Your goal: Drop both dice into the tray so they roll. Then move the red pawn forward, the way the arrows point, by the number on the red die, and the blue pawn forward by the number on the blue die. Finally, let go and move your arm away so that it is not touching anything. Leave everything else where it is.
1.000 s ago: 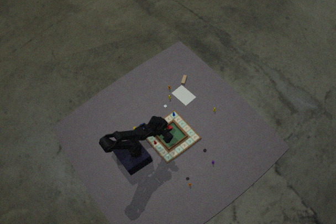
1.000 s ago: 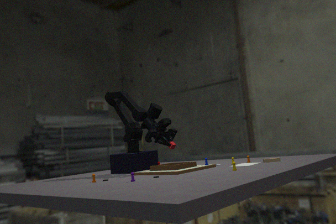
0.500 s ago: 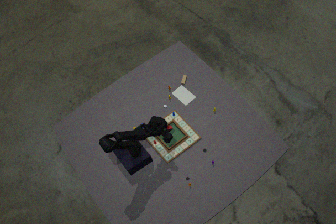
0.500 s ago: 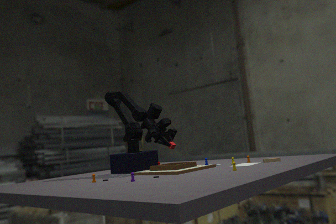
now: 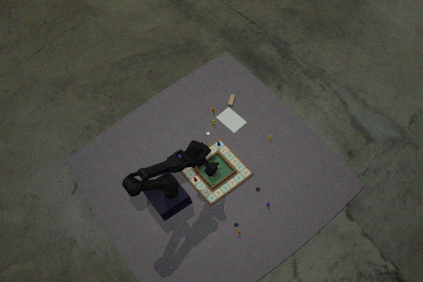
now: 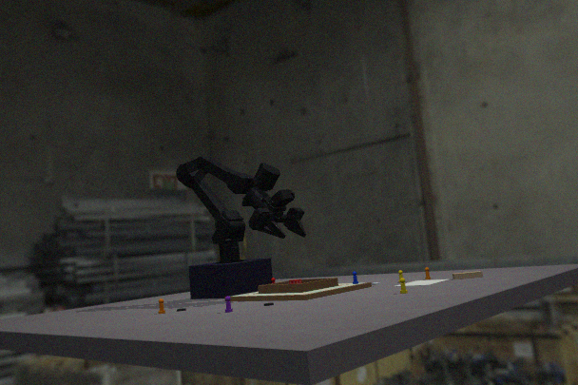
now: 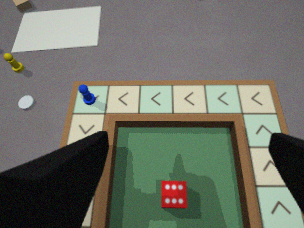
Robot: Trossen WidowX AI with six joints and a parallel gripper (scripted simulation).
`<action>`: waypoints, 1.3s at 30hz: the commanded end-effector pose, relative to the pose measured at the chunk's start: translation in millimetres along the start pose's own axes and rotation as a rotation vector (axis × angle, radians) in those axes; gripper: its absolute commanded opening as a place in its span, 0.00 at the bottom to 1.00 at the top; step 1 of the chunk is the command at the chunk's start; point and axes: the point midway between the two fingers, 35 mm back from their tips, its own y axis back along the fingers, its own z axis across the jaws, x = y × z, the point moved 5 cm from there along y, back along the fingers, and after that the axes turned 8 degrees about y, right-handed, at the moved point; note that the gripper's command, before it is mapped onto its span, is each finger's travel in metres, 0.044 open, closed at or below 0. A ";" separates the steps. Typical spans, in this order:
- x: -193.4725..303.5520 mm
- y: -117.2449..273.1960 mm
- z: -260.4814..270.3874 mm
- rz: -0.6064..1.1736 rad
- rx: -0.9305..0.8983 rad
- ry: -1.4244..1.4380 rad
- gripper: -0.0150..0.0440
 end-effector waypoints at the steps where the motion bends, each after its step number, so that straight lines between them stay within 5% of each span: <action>1: -5.7 -6.0 -1.2 0.137 -0.016 -0.003 1.00; 15: -20.2 -53.5 -3.9 0.760 -0.105 -0.007 1.00; 19: -20.8 -49.3 -4.2 0.701 -0.095 0.000 1.00; 26: -11.1 -49.0 68.2 0.737 -0.104 -0.070 0.72; 39: 50.2 -4.8 194.8 0.815 -0.054 -0.186 0.72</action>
